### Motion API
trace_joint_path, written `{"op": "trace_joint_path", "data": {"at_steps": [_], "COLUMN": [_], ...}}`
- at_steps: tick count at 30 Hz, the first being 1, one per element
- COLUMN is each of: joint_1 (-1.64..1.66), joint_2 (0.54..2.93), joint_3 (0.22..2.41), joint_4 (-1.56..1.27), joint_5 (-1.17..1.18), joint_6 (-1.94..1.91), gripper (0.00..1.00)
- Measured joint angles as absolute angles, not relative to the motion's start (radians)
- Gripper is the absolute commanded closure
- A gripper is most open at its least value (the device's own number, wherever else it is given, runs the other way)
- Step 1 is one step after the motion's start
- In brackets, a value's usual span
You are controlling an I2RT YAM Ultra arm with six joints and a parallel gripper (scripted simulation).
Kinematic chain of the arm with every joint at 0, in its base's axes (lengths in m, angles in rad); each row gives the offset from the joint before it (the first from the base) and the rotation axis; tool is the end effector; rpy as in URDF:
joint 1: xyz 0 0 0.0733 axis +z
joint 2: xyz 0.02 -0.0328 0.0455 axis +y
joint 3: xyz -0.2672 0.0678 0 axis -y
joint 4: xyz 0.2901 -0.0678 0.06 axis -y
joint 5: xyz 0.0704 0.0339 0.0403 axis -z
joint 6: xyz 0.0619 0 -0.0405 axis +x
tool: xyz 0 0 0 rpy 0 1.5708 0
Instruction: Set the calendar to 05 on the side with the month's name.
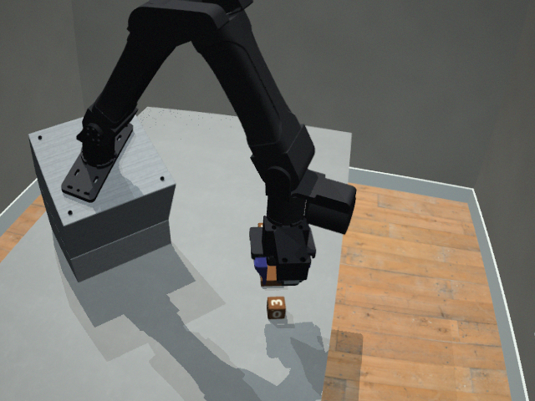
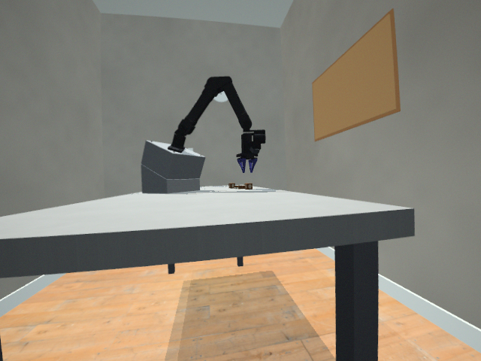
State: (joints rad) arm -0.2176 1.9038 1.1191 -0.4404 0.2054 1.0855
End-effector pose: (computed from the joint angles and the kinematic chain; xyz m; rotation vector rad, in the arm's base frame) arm 0.3873 -0.0974 0.0855 1.7024 2.1508 -0.0551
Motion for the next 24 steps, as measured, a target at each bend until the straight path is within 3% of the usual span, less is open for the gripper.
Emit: {"op": "trace_joint_path", "data": {"at_steps": [24], "joint_1": [-0.232], "joint_2": [1.992], "joint_3": [1.118], "joint_4": [-0.361], "joint_5": [0.201], "joint_6": [1.075], "gripper": [0.53]}}
